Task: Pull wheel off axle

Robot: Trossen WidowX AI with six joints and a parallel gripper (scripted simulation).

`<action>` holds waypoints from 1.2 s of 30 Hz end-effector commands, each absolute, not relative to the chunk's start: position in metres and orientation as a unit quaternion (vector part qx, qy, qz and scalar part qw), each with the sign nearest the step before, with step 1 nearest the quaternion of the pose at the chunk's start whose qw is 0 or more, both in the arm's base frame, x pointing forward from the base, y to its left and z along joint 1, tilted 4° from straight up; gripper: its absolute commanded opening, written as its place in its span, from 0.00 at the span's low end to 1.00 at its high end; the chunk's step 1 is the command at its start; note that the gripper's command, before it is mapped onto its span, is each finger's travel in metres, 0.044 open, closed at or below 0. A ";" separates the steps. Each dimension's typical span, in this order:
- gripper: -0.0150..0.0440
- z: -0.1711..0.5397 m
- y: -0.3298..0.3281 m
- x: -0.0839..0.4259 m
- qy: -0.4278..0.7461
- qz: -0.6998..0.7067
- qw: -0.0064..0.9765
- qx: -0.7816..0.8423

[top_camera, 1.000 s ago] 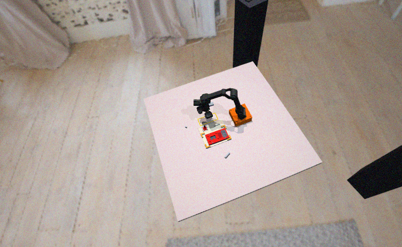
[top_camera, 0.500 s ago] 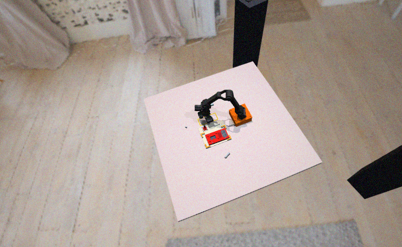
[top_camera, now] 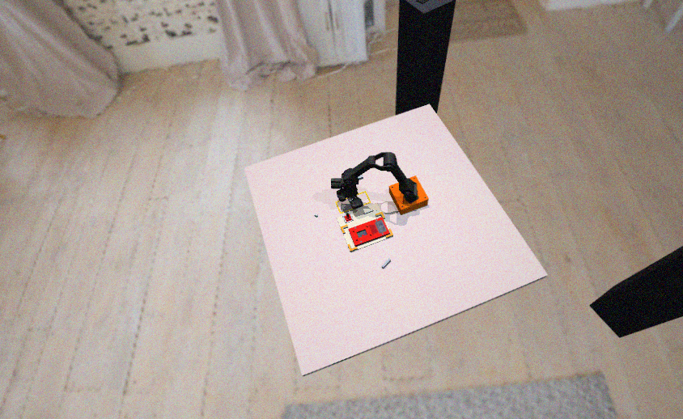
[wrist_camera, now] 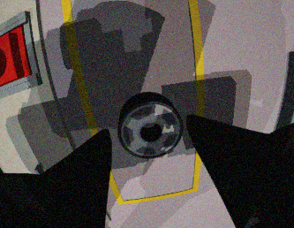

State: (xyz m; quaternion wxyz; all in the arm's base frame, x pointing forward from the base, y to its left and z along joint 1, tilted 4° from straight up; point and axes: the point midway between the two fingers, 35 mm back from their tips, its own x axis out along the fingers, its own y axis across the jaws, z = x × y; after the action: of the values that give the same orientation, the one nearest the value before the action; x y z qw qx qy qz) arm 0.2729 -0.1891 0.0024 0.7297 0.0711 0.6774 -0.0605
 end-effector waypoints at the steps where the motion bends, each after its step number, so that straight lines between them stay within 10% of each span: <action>1: 0.76 0.018 -0.191 0.274 0.674 -0.062 0.732 0.070; 10: 0.76 0.061 -0.190 0.269 0.671 -0.063 0.735 0.070; 16: 1.00 0.074 -0.176 0.245 0.672 -0.065 0.735 0.070; 36: 1.00 0.100 -0.140 0.191 0.674 -0.062 0.733 0.071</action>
State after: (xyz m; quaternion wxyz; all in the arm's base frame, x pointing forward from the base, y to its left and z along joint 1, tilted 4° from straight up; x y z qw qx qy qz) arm 0.1933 -0.1418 0.1015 0.7338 0.0697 0.6726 -0.0660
